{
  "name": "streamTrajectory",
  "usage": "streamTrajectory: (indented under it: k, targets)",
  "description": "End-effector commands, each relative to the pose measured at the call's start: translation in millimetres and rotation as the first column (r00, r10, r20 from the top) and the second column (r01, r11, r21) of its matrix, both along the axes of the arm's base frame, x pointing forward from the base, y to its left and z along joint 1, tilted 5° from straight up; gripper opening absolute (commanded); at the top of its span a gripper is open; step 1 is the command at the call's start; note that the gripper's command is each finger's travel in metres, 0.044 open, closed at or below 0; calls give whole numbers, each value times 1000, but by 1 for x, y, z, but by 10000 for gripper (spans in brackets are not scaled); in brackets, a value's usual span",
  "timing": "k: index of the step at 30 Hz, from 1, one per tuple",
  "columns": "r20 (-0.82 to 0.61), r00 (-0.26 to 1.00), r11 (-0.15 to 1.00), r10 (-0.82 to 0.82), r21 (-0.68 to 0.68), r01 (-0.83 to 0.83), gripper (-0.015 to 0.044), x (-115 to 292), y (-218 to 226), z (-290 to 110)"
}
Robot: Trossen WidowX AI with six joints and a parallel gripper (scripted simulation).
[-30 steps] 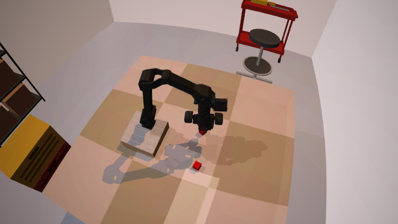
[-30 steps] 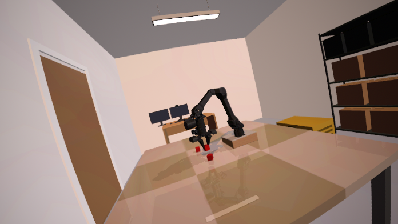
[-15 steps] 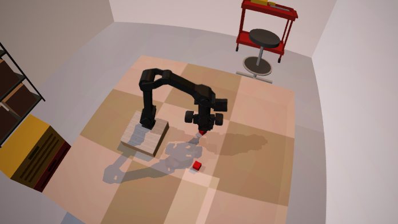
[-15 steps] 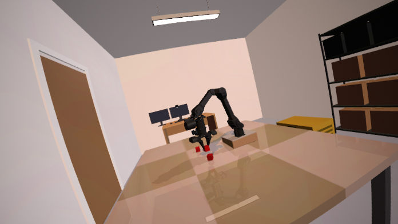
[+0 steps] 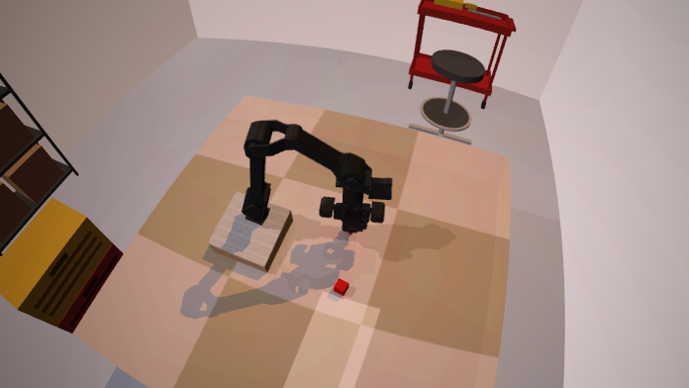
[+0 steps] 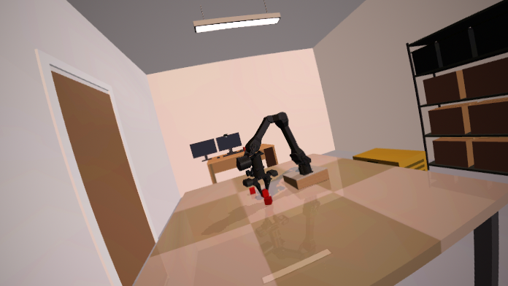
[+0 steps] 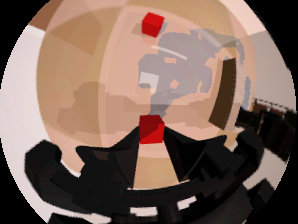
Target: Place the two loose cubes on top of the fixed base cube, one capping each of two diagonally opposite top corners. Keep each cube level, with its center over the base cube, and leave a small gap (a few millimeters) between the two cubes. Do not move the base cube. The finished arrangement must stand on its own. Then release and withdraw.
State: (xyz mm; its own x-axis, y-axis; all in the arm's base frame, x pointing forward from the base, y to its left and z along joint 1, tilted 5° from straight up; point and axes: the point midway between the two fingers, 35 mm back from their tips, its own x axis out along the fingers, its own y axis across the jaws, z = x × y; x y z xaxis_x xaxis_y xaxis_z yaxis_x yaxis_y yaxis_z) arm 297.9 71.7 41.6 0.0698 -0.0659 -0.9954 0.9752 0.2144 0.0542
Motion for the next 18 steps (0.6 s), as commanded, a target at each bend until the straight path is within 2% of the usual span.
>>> streamTrajectory:
  k: [1,18]
  targets:
    - [-4,1000,1000,-1,-3,1,105,-1,-1,-2]
    - [-4,1000,1000,5,-4,-5,105,-1,-1,-3]
